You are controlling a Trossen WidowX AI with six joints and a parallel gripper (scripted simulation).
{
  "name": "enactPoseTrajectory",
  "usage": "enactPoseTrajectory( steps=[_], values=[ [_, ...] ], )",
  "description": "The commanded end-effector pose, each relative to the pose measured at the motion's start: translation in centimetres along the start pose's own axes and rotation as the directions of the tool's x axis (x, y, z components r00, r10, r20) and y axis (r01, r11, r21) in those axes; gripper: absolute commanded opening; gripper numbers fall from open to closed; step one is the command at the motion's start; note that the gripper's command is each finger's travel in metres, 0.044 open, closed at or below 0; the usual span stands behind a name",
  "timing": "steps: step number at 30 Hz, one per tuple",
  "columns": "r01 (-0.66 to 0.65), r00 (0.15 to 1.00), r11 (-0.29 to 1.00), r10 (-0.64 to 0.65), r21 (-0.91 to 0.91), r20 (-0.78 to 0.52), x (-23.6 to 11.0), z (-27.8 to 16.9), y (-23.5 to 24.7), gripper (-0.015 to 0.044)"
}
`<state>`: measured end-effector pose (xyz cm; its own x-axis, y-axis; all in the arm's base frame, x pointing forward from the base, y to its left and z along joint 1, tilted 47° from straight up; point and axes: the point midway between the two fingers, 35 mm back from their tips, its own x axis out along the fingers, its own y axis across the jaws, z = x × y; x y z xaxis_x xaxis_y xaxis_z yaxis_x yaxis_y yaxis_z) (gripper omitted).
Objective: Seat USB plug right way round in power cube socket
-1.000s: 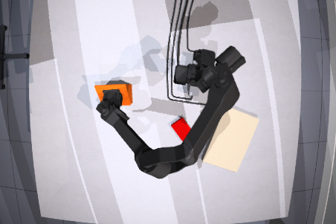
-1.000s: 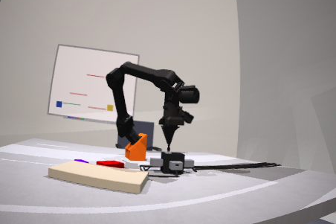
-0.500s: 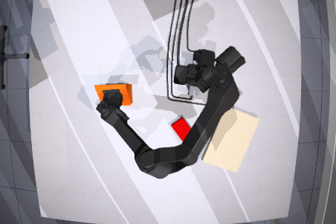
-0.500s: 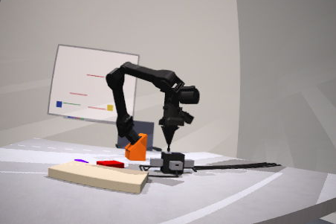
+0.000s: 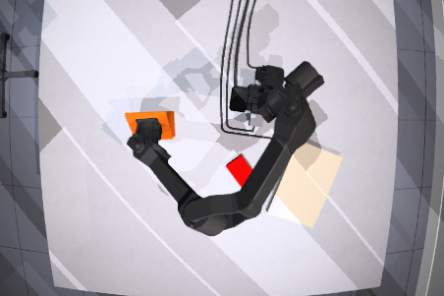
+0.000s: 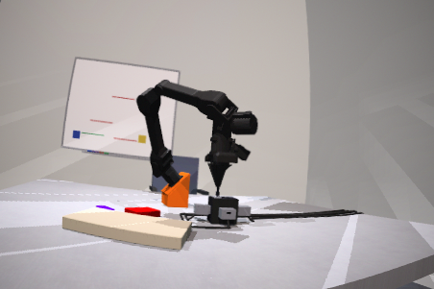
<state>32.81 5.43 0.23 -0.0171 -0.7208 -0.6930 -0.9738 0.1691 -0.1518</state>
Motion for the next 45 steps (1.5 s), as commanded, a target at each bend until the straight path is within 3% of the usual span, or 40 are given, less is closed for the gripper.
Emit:
enactPoseTrajectory(
  steps=[1,45],
  values=[
    [0.002,1.0,1.0,-0.002,-0.005,-0.002,0.08,-0.03,0.0,0.0],
    [0.002,1.0,1.0,-0.002,-0.005,-0.002,0.61,-0.04,0.0,0.0]
  ],
)
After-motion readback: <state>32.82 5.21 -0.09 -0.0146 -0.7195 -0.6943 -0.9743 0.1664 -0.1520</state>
